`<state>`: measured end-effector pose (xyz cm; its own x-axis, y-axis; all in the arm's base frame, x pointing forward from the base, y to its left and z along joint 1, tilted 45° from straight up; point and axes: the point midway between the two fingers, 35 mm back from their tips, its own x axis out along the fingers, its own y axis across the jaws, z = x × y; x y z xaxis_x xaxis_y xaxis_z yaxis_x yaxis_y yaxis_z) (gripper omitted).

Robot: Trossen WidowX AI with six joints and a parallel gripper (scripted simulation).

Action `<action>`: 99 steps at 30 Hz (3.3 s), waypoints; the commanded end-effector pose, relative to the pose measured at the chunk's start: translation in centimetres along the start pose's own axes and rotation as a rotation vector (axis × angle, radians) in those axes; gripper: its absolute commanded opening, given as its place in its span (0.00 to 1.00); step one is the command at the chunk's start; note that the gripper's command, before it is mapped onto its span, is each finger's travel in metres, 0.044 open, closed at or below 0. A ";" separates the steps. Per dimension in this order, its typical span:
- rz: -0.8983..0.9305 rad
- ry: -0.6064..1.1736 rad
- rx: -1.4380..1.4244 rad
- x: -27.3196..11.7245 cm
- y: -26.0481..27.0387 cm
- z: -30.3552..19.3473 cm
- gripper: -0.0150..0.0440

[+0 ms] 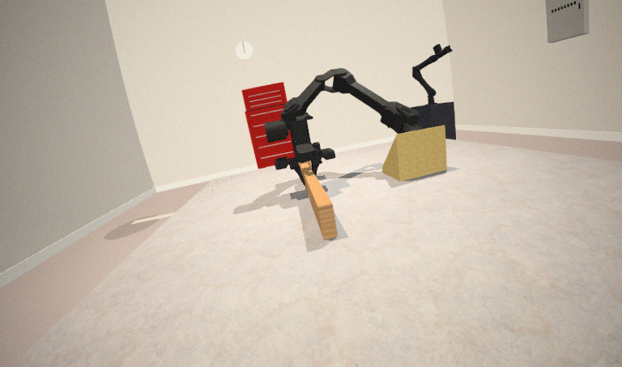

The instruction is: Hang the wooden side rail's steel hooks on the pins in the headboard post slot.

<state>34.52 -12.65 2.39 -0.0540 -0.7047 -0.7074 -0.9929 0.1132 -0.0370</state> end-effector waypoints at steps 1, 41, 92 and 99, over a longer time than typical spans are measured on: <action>0.005 0.003 -0.018 0.0 0.4 0.0 0.25; 0.005 0.003 -0.017 -0.4 0.3 0.0 0.25; 0.005 0.003 -0.017 -1.3 0.2 0.0 0.25; 0.005 0.003 -0.017 -1.4 0.2 0.0 0.25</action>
<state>34.14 -12.08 3.03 -0.0709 -0.7059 -0.7048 -0.9932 0.1153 -0.0156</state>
